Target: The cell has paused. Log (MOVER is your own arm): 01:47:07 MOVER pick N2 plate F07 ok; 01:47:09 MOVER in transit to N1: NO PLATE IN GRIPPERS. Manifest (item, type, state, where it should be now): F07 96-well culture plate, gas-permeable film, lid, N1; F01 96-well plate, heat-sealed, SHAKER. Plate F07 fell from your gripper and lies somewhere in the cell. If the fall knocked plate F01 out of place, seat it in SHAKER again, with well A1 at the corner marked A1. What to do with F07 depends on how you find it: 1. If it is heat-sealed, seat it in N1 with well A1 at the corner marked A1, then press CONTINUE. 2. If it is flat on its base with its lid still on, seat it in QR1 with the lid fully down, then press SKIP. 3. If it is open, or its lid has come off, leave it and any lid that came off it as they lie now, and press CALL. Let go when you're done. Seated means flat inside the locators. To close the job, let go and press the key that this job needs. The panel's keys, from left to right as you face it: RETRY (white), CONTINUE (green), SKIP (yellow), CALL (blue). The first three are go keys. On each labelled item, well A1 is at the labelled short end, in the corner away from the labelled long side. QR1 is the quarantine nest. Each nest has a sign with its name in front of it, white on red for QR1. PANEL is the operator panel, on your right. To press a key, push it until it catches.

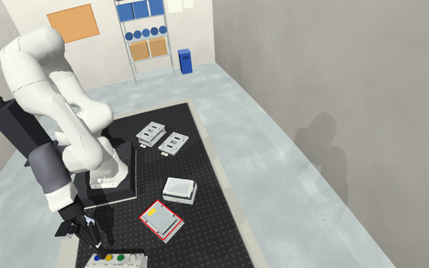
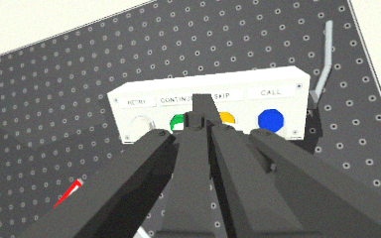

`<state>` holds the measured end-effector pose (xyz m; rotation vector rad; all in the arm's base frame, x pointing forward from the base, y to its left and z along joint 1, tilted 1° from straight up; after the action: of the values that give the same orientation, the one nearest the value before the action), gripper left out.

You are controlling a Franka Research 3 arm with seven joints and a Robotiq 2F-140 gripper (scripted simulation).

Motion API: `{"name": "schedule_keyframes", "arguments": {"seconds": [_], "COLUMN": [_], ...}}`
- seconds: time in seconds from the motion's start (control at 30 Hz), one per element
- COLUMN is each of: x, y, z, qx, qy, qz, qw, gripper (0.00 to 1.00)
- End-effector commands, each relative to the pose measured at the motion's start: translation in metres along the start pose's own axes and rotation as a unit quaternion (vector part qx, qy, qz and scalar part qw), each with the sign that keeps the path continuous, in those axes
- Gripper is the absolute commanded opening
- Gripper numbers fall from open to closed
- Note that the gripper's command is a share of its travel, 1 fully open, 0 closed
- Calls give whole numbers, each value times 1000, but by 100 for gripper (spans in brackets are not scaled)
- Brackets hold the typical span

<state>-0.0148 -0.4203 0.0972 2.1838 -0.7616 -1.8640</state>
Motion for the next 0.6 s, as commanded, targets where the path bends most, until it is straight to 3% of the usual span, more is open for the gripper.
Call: {"name": "schedule_keyframes", "arguments": {"seconds": [0.0, 0.57], "x": [-27, -26], "y": [-39, -41], "z": [5, 6], "qx": [-62, -65], "qy": [-87, -90], "qz": [34, 31], "qw": [994, 993], "gripper": [10, 10]}}
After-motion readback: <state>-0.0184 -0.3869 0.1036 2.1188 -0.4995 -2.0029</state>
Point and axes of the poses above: the point where the finger pads meet when closed, its own x axis out along the fingers, its own z axis across the jaws, y = z × x, the point moved 1 cm from there along -x, back along the fingers, and after that the axes turned 2 degrees about -x, right-handed, at the moved point
